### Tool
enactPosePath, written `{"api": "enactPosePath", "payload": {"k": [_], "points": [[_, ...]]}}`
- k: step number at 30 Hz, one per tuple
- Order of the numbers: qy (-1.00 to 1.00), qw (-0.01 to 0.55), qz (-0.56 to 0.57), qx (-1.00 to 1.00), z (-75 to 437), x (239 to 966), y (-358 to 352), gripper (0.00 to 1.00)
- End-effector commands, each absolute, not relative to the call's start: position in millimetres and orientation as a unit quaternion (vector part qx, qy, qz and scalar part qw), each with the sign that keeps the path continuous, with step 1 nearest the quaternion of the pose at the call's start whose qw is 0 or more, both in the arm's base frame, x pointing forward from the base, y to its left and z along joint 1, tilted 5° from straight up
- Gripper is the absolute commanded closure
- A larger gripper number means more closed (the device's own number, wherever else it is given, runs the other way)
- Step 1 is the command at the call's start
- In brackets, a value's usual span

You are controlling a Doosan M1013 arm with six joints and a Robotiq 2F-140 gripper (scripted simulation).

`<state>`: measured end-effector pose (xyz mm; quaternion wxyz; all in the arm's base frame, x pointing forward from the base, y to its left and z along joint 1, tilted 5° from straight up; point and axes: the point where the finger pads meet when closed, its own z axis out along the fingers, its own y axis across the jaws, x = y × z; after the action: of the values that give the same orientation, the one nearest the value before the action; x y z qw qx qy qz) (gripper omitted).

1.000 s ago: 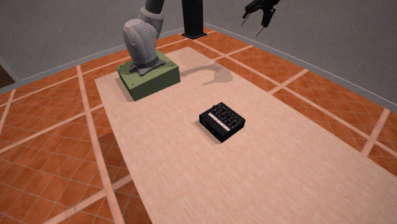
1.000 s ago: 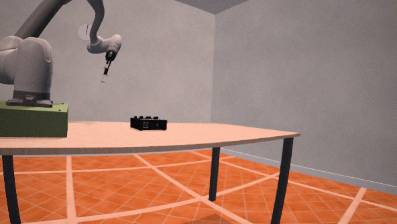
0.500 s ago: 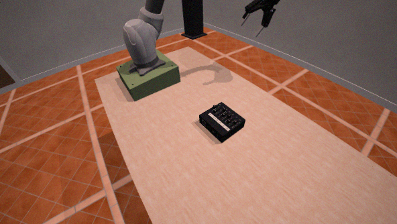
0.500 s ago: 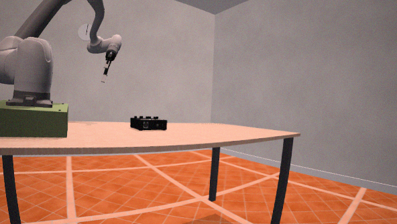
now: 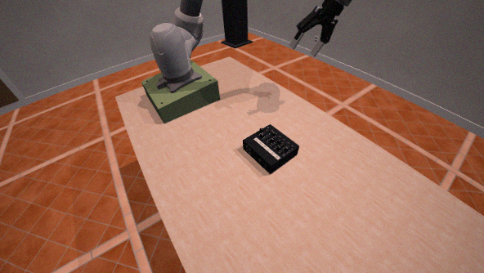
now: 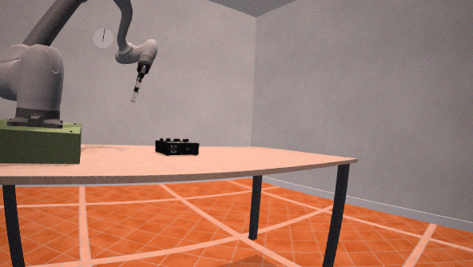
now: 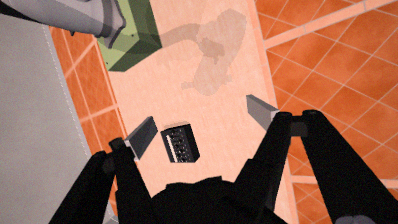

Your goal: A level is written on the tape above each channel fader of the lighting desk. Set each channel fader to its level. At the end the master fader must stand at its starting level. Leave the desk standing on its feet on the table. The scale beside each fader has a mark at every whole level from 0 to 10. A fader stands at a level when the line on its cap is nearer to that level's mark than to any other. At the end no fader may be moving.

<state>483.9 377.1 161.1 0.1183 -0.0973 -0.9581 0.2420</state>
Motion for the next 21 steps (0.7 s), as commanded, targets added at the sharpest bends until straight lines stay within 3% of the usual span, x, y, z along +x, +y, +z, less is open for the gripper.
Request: {"api": "enactPosePath", "payload": {"k": [1, 4, 17, 21], "points": [[-0.969, 0.119, 0.195, -0.088, 145, 515, 332, 0.0], [-0.969, 0.119, 0.195, -0.088, 145, 515, 332, 0.0], [-0.994, 0.055, 0.078, -0.059, 104, 589, 165, 0.0], [-0.994, 0.055, 0.078, -0.059, 104, 589, 165, 0.0]]}}
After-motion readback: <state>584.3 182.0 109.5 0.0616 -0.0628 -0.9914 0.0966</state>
